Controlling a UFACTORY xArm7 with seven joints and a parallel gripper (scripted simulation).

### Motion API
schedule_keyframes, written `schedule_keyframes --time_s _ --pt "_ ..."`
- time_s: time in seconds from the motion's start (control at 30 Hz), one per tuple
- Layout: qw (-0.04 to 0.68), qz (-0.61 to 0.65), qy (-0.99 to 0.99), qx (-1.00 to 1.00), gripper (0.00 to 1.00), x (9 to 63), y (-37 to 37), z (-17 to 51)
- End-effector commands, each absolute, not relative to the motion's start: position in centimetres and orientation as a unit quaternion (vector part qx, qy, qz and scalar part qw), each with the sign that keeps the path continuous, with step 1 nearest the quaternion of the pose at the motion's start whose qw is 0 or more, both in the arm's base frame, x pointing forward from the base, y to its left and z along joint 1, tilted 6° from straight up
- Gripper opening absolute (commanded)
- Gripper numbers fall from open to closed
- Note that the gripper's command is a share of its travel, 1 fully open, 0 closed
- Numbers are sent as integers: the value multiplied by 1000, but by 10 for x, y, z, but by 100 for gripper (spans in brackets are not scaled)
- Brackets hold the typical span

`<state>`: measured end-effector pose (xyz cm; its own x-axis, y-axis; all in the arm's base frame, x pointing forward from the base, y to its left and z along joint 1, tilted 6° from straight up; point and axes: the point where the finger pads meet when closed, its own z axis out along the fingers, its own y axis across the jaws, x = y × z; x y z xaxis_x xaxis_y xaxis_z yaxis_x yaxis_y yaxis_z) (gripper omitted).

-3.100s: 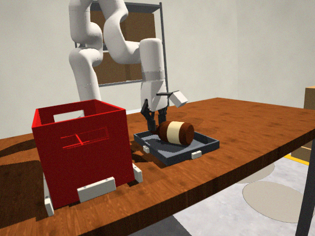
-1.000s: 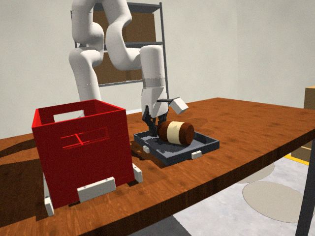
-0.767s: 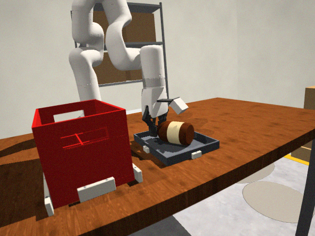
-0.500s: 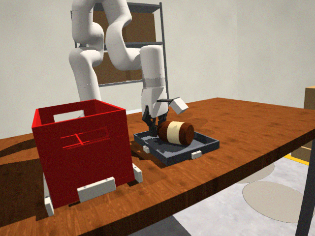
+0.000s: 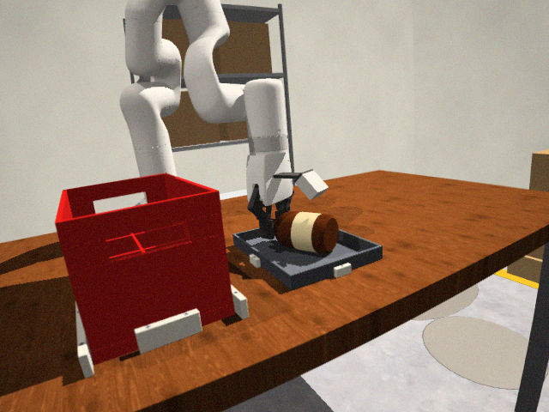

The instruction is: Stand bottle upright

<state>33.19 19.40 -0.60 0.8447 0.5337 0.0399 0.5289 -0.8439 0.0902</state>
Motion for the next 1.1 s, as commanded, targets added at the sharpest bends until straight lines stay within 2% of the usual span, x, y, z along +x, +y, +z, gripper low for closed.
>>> schedule_keyframes --time_s 0.0,1.07 --pt "37 33 277 960 0 333 195 -5" --pt "37 33 277 960 0 332 196 8"
